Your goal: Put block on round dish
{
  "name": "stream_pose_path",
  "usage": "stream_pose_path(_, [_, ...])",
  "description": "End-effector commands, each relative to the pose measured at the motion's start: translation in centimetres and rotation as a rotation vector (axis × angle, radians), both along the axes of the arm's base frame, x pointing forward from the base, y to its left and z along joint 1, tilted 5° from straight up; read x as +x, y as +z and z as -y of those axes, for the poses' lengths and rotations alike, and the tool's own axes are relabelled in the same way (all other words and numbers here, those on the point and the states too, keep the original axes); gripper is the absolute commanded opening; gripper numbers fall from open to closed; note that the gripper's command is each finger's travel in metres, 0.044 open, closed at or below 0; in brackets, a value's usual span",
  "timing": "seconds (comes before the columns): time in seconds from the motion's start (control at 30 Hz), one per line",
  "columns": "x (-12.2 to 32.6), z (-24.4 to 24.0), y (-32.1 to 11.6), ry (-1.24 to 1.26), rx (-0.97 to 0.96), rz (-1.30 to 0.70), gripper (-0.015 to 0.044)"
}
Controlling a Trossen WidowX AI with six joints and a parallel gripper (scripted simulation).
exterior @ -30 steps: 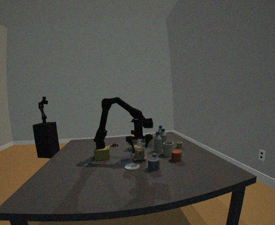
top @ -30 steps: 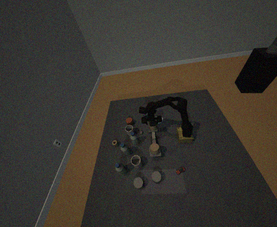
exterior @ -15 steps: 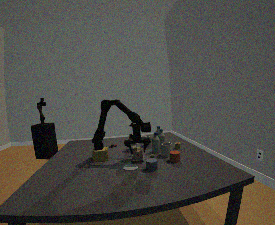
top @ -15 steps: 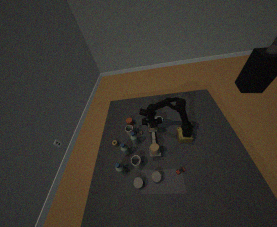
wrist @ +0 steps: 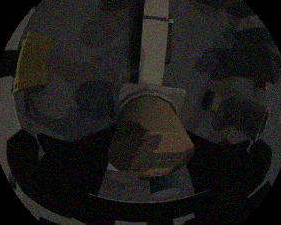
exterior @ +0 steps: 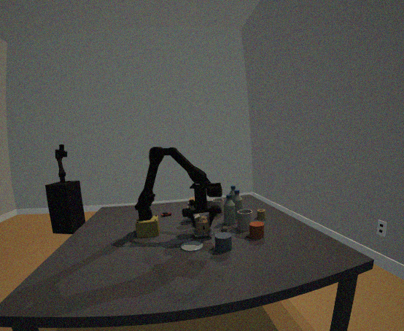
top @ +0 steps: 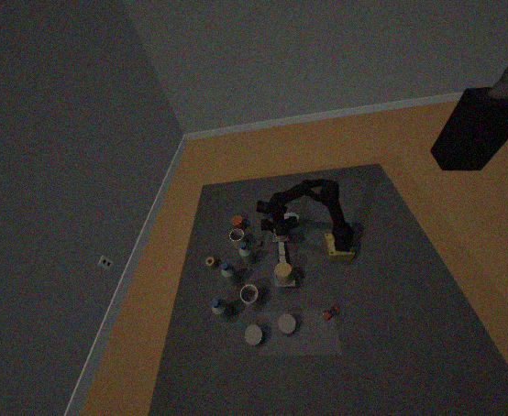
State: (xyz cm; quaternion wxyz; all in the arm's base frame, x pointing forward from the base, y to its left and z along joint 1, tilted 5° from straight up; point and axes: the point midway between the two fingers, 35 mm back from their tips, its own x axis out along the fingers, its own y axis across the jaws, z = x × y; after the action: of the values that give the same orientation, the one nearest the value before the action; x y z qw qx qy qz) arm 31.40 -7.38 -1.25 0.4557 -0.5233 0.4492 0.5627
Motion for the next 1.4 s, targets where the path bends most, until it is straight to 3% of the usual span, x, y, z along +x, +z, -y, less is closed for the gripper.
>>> stream_pose_path(0.0, [-0.1,0.0,-0.1,0.001,-0.002,-0.002,0.0308])
stream_pose_path(0.43, [0.2,0.1,0.9,0.001,-0.002,-0.002,0.0000])
stream_pose_path(1.37, [0.8,0.4,4.3,0.001,-0.002,-0.002,0.0000])
